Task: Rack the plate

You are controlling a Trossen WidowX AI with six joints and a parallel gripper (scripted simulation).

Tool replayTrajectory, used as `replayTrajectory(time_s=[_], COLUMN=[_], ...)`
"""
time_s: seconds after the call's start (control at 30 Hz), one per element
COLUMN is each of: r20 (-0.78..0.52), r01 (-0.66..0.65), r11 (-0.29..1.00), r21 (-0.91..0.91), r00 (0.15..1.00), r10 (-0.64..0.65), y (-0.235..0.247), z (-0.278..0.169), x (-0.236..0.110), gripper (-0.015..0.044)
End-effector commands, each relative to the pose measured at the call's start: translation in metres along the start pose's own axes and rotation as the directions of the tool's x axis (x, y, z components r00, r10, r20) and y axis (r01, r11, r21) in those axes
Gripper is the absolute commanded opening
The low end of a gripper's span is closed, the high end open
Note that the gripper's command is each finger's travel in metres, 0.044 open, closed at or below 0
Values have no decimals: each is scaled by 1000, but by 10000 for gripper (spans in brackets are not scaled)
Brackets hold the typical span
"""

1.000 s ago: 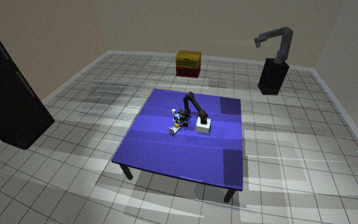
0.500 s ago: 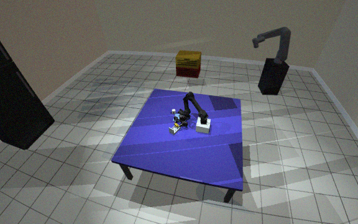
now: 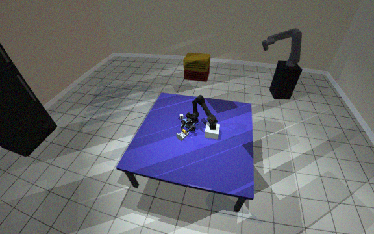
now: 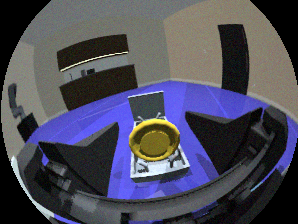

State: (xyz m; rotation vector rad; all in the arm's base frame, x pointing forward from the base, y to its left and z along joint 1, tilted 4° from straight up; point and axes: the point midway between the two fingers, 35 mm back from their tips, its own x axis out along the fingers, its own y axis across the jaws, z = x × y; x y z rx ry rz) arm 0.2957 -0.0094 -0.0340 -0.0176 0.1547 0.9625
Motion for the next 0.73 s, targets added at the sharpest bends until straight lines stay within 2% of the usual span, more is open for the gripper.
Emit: replayTrajectory(time_s=[0.0,0.23,0.4,0.7], r20=[3,6,-10,-227], r01=[0,-2,2,94], r11=[1000,1000,1000,979], r21=[-19,-28,-12,181], r00=[1000,1000,1000,973], r10=[0,3,-2,-51], y=[-4,-5,-7,-23], z=[33,95,96,93], x=[-3,-9,-9,-8], gripper=[400,400,400,400])
